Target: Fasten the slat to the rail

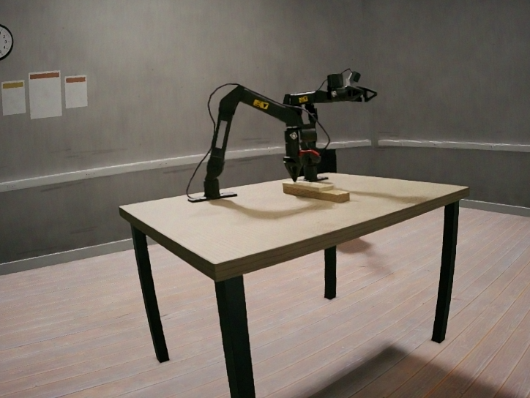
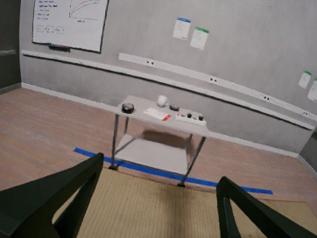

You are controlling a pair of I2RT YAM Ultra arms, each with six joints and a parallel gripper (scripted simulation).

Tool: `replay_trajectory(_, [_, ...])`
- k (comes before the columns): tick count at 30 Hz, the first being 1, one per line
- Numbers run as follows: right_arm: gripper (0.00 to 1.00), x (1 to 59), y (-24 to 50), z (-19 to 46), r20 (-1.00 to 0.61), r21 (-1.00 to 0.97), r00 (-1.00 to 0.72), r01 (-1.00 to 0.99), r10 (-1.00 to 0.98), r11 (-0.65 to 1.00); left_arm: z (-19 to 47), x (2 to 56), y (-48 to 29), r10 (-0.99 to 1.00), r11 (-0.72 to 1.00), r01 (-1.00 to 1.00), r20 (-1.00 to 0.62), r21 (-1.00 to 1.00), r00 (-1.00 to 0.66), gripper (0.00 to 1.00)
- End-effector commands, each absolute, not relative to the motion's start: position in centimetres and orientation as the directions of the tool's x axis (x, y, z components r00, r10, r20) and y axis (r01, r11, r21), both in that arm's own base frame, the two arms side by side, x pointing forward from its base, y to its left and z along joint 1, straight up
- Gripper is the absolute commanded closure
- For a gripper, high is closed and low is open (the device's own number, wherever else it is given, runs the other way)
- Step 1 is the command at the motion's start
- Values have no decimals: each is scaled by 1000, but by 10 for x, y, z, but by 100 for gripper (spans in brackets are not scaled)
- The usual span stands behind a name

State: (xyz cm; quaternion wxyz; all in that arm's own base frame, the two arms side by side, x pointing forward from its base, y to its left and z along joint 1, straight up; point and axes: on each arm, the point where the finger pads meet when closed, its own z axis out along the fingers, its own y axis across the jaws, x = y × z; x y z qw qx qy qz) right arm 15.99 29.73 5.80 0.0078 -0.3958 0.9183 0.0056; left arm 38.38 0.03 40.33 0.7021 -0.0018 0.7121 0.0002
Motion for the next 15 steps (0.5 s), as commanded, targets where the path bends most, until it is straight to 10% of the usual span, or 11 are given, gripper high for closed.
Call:
replay_trajectory(1, [88,159,296,48,-12,6,-766,-643,-643,766,412,381,1,0,1000,0,-1000,0,12,0])
replay_trajectory(15, [88,159,296,48,-10,8,-897,-443,-443,897,412,381,1,0,1000,0,-1000,0,12,0])
